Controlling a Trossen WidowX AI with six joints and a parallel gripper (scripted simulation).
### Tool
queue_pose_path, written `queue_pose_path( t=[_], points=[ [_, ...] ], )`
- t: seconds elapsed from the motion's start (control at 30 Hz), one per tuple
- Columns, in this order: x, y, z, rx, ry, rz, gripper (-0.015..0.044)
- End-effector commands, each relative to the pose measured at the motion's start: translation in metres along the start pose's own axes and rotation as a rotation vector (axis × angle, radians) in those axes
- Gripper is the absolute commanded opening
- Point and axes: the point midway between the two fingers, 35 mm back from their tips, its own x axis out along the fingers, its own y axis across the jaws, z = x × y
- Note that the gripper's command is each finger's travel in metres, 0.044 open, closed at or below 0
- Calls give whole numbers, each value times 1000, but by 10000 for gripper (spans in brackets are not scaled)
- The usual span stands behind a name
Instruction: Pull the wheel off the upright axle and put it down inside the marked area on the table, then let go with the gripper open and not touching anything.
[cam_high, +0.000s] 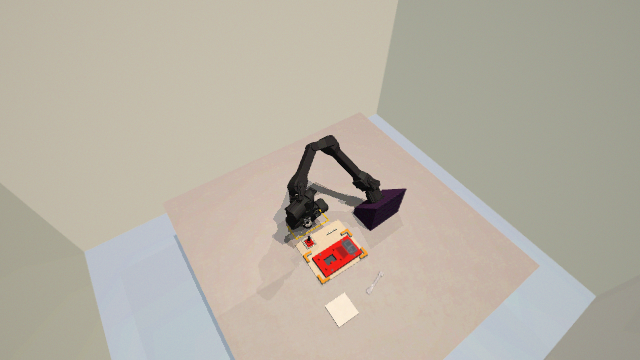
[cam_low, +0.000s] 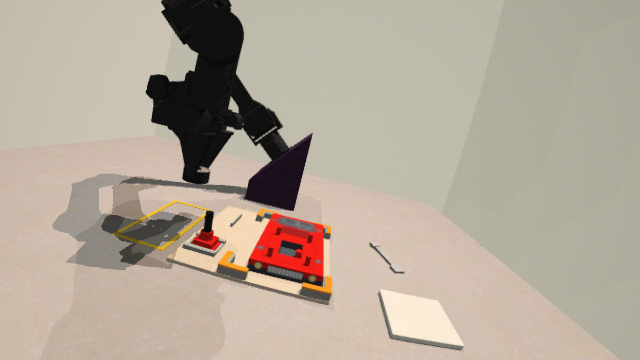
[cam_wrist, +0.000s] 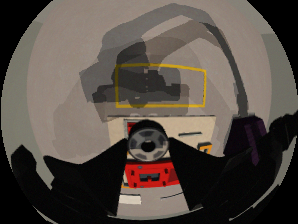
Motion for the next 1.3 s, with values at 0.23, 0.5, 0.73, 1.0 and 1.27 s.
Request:
queue_pose_path(
  t=[0.23,0.5,0.73,1.0,1.27],
  points=[
    [-2,-24,37,-2,-6,-4,0],
    [-3,-38,54,0,-7,-6,0],
    [5,-38,54,0,-7,-5,0],
    [22,-37,54,0,-6,-5,0],
    [59,-35,53,1,-3,-5,0]
  ],
)
